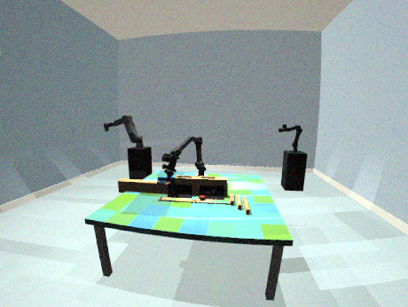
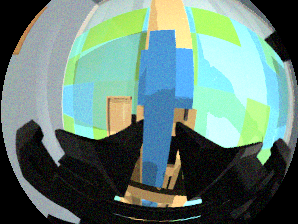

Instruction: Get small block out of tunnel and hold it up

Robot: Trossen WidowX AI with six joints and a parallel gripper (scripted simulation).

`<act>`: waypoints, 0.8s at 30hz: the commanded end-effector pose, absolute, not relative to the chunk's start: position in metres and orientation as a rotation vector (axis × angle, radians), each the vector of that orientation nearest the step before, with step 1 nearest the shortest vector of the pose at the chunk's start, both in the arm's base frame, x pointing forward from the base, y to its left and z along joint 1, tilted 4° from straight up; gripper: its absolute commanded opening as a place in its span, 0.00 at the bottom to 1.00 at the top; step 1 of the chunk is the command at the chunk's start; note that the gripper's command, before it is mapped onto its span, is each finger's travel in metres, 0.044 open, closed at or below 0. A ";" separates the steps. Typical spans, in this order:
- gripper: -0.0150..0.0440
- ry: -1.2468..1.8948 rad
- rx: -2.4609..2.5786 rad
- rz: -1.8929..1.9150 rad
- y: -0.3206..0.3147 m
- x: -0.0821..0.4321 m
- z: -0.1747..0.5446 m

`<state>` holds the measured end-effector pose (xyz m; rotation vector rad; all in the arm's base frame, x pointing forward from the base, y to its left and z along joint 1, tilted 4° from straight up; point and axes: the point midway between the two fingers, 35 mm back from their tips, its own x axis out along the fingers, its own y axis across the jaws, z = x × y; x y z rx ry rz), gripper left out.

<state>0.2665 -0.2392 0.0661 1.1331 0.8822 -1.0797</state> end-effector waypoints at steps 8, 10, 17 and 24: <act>1.00 0.932 1.154 -1.035 -0.245 0.265 0.104; 1.00 0.937 1.157 -1.031 -0.245 0.265 0.107; 1.00 0.936 1.157 -1.030 -0.245 0.268 0.097; 1.00 0.936 1.157 -1.030 -0.245 0.270 0.086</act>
